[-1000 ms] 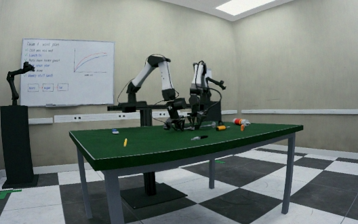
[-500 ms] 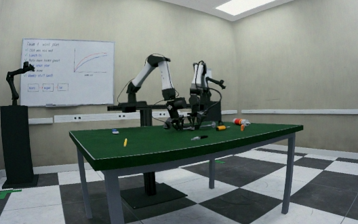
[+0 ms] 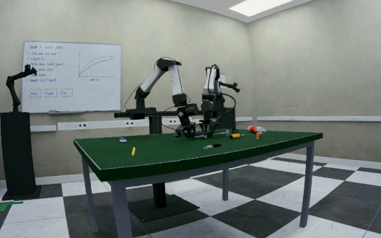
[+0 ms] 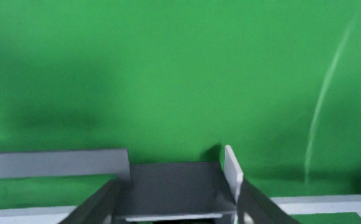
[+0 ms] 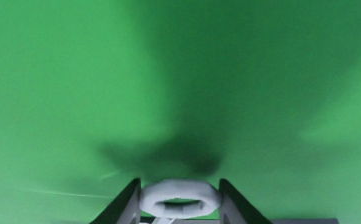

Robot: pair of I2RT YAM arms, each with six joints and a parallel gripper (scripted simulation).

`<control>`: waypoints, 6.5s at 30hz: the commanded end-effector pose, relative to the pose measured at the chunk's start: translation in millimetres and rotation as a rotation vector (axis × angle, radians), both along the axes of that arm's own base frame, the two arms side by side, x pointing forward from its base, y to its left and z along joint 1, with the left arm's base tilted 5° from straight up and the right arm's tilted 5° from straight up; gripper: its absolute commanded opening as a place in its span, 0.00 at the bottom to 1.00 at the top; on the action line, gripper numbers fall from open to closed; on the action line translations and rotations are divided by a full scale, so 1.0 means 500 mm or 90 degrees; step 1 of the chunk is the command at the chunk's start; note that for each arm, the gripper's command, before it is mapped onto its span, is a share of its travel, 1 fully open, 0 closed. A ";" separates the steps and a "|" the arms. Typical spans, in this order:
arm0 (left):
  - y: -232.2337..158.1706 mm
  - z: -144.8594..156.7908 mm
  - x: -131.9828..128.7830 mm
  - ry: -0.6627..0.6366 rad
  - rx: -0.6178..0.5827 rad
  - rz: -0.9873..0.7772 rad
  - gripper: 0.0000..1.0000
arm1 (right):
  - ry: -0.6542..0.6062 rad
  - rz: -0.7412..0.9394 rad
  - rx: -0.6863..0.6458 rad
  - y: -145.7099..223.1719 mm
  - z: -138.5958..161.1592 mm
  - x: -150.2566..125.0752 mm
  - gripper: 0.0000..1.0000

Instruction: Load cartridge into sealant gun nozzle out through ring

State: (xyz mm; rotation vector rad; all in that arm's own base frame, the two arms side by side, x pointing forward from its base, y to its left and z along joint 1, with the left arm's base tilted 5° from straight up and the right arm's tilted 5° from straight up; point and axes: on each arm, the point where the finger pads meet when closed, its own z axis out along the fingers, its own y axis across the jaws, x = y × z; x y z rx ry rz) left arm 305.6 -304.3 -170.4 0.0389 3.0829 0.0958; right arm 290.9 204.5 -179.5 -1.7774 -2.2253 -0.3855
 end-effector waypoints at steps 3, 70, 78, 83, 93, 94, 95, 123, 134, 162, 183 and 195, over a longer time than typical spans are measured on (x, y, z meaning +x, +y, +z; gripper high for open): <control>-0.019 0.023 0.007 -0.017 -0.013 -0.011 0.01 | 0.005 0.005 -0.002 -0.004 0.001 -0.008 0.00; -0.013 0.072 0.020 -0.023 -0.024 -0.005 0.01 | -0.027 0.007 -0.027 -0.070 0.047 0.001 0.00; -0.012 0.074 0.022 -0.024 -0.025 -0.004 0.01 | -0.008 0.006 -0.033 -0.111 0.028 -0.021 0.00; -0.012 0.074 0.022 -0.024 -0.025 -0.004 0.01 | -0.010 0.004 -0.032 -0.128 0.033 -0.019 0.00; -0.012 0.074 0.022 -0.024 -0.025 -0.004 0.01 | -0.007 0.004 -0.032 -0.160 0.032 -0.023 0.00; -0.012 0.074 0.022 -0.024 -0.025 -0.004 0.01 | -0.001 0.004 -0.034 -0.166 0.027 -0.029 0.00; -0.012 0.074 0.022 -0.024 -0.025 -0.004 0.01 | 0.002 0.005 -0.034 -0.170 0.025 -0.031 0.00; -0.012 0.074 0.022 -0.024 -0.025 -0.004 0.01 | 0.001 0.002 -0.031 -0.266 0.036 -0.036 0.00; -0.012 0.074 0.022 -0.024 -0.025 -0.004 0.01 | 0.004 0.006 -0.029 -0.305 0.039 -0.042 0.00; -0.002 -0.002 0.005 -0.001 -0.006 0.003 0.01 | -0.039 0.003 0.022 -0.291 0.014 0.005 0.00; -0.027 0.060 0.010 -0.015 -0.024 -0.018 0.01 | -0.011 0.000 0.031 -0.283 0.013 -0.021 0.51; -0.026 0.060 0.011 -0.015 -0.024 -0.017 0.01 | 0.000 -0.007 0.033 -0.276 0.134 -0.038 0.51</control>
